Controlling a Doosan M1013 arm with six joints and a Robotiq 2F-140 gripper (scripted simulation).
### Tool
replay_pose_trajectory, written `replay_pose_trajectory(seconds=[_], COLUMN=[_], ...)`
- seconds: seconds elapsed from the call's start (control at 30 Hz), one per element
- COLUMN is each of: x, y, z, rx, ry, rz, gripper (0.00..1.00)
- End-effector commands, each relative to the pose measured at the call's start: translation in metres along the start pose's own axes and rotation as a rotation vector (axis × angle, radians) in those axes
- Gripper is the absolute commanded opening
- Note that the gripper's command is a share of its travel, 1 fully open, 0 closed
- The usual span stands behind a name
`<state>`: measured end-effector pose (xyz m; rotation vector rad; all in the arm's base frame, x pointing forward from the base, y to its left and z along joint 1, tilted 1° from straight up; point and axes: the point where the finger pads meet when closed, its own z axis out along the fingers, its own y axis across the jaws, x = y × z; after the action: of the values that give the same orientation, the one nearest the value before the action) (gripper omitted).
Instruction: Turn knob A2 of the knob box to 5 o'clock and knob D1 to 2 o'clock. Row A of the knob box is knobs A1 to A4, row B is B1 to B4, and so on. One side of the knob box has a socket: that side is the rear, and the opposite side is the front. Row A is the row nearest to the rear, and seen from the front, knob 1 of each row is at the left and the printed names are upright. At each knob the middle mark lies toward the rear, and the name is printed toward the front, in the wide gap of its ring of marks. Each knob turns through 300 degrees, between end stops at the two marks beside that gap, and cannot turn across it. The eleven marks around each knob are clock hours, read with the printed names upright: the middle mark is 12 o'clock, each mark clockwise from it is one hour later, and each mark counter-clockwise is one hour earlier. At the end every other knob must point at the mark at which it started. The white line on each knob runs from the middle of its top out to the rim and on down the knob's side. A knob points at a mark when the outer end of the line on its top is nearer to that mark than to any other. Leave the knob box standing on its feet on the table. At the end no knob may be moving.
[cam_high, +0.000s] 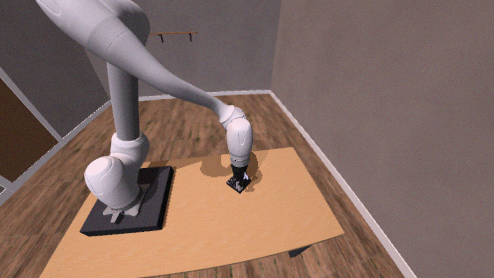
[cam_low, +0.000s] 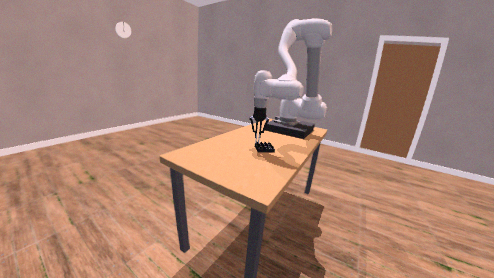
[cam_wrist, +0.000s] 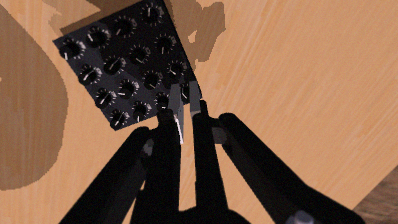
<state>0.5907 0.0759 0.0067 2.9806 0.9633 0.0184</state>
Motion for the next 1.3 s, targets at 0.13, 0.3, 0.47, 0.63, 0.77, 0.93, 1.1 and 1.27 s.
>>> replay_pose_trajectory(seconds=[0.13,0.3,0.47,0.63,0.77,0.93,1.1,1.27], x=[0.0000,0.0000,0.0000,0.0000,0.0000,0.0000,0.0000,0.0000], y=[0.0000,0.0000,0.0000,0.0000,0.0000,0.0000,0.0000,0.0000], z=[-0.0001,-0.0001,-0.0001,-0.0001,-0.0001,-0.0001,-0.0001,-0.0001], rx=[0.004,0.004,0.004,0.004,0.004,0.004,0.004,0.004], ry=[0.003,0.003,0.003,0.003,0.003,0.003,0.003,0.003], rz=[-0.104,-0.159,-0.194,-0.208,-0.218,-0.221,-0.222,-0.222], gripper=[0.05,0.05,0.05,0.05,0.05,0.05,0.05,0.05])
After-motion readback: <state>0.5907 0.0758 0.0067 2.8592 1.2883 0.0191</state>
